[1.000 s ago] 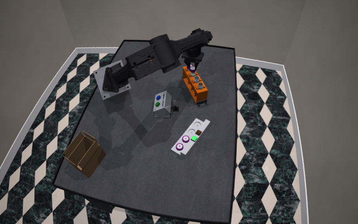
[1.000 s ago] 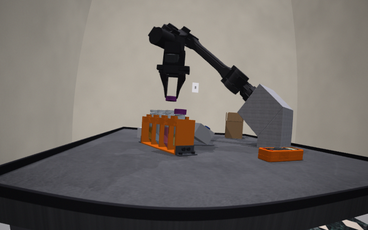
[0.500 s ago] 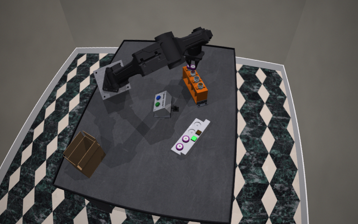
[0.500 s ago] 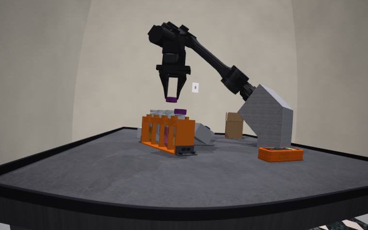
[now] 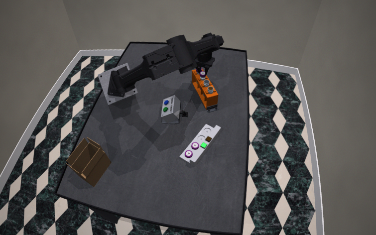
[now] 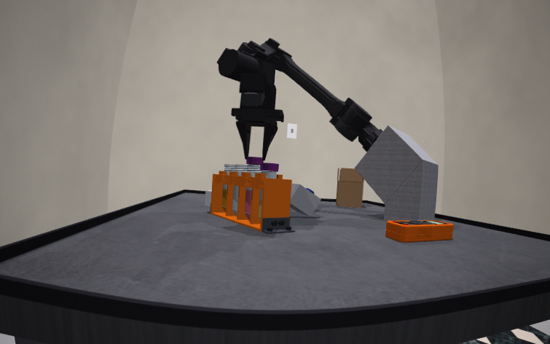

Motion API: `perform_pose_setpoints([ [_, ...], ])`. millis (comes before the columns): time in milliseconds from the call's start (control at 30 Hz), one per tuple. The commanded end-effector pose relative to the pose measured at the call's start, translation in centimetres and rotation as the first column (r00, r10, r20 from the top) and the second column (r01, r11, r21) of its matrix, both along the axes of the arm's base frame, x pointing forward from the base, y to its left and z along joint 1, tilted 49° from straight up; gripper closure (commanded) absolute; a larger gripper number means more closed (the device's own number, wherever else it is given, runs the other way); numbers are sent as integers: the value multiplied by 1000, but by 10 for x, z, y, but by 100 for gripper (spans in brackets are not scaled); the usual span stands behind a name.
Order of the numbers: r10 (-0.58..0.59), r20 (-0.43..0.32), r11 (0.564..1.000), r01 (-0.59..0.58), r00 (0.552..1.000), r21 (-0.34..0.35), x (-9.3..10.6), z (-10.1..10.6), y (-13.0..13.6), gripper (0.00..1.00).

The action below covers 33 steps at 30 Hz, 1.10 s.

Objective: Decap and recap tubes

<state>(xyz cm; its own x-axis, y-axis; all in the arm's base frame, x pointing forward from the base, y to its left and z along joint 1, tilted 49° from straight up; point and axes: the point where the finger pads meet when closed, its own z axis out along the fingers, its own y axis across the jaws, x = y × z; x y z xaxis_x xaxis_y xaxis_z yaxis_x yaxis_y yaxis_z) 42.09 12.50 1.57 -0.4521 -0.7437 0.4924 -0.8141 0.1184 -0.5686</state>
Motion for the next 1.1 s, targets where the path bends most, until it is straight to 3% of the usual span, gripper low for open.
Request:
perform_pose_setpoints([
  [0,22,-2,1000,-22,1000,-2,0,-1,3,100],
  [433,0,-13,1000,0,1000,-10,2,-10,-10,100],
  [1067,13,4,1000,-13,1000,1,-2,-5,-2,100],
])
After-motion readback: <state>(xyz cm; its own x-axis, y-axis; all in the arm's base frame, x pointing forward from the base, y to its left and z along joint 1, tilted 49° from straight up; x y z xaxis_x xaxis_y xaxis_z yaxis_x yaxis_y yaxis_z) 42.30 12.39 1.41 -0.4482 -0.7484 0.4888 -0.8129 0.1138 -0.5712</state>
